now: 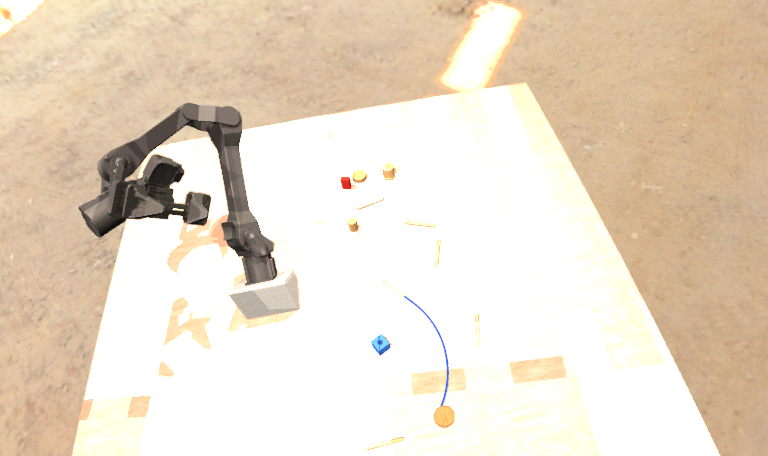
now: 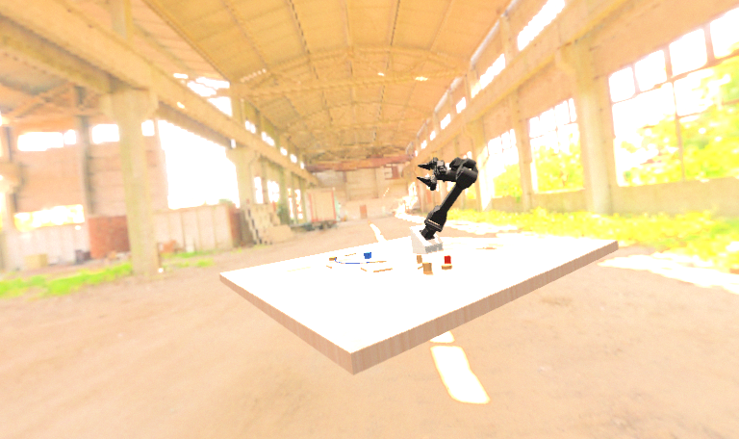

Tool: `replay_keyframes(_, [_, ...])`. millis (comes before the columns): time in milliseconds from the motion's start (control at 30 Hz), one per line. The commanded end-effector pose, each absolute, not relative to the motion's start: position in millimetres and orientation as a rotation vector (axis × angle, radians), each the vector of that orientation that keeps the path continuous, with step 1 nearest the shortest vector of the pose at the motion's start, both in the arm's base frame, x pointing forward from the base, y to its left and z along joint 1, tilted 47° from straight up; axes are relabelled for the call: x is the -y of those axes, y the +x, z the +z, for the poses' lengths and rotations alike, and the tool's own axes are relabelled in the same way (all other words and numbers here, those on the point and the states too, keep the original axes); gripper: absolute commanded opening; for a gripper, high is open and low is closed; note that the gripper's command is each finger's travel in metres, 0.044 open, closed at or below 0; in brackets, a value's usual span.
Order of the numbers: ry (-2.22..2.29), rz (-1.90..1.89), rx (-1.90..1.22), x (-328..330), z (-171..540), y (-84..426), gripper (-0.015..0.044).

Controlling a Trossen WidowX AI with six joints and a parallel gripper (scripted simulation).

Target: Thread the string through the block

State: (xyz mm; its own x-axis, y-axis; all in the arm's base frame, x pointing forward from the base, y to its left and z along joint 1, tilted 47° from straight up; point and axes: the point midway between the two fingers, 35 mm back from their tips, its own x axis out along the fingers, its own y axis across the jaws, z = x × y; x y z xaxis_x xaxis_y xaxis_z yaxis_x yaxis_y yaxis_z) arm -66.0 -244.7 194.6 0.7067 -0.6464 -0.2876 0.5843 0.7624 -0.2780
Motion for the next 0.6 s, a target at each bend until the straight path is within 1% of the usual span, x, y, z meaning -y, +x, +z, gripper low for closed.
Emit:
replay_keyframes(0, [-0.171, -0.687, -0.383, 245, 195, -66, 0.0426])
replay_keyframes(33, [-0.171, -0.687, -0.383, 245, 195, -66, 0.0440])
replay_keyframes(200, [-0.126, -0.569, -0.405, 253, 176, -51, 0.0440])
replay_keyframes(433, [-0.064, -0.234, -0.533, 268, 115, -7, 0.0440])
replay_keyframes(567, [-0.036, -0.023, -0.572, 274, 85, 33, 0.0440])
